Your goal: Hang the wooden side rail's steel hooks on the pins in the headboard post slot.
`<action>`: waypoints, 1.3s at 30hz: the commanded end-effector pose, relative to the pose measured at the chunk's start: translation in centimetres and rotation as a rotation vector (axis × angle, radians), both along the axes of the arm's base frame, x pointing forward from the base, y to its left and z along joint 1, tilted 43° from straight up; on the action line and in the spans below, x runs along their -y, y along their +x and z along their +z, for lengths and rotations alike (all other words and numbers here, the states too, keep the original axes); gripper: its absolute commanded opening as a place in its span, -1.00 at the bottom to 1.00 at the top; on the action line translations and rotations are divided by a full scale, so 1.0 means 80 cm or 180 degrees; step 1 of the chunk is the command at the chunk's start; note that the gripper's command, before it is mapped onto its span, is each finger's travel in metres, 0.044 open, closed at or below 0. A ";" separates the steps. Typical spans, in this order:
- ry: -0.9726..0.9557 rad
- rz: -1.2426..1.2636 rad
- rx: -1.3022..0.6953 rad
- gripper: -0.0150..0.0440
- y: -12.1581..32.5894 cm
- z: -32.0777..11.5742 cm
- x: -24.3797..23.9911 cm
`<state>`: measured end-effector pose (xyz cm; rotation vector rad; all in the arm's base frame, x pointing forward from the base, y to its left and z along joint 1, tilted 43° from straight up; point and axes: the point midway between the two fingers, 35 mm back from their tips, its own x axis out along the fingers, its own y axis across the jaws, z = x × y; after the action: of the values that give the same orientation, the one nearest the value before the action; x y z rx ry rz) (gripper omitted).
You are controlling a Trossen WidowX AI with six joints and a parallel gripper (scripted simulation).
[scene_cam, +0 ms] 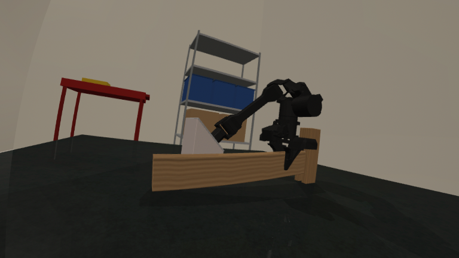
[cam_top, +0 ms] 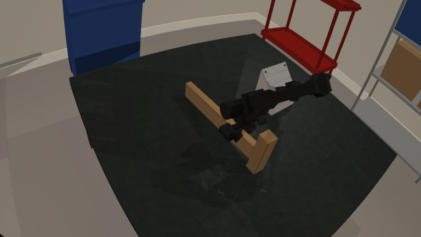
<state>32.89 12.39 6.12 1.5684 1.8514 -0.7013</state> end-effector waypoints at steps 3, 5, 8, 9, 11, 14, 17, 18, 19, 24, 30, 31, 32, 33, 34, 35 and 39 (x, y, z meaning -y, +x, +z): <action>0.0008 -0.0031 0.0035 -0.49 0.004 0.007 0.001; 0.0008 -0.0031 0.0035 -0.49 0.004 0.008 0.001; 0.0008 -0.0031 0.0035 -0.49 0.005 0.008 0.001; 0.0008 -0.0031 0.0035 -0.49 0.005 0.008 0.001; 0.0009 -0.0031 0.0035 -0.49 0.005 0.008 0.000; 0.0009 -0.0031 0.0036 -0.49 0.005 0.009 0.000; 0.0009 -0.0031 0.0036 -0.49 0.005 0.009 0.000; 0.0009 -0.0031 0.0036 -0.49 0.005 0.009 0.000; 0.0009 -0.0031 0.0036 -0.49 0.005 0.009 0.000; 0.0009 -0.0031 0.0036 -0.49 0.005 0.008 -0.001; 0.0009 -0.0031 0.0036 -0.49 0.005 0.007 -0.002; 0.0009 -0.0031 0.0036 -0.49 0.005 0.007 -0.002; 0.0009 -0.0031 0.0036 -0.49 0.005 0.007 -0.002; 0.0009 -0.0031 0.0036 -0.49 0.005 0.007 -0.002; 0.0009 -0.0031 0.0036 -0.49 0.005 0.006 -0.002; 0.0009 -0.0031 0.0036 -0.49 0.005 0.006 -0.002; 0.0009 -0.0031 0.0036 -0.49 0.005 0.006 -0.003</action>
<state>33.01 12.64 6.22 1.5691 1.8481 -0.7074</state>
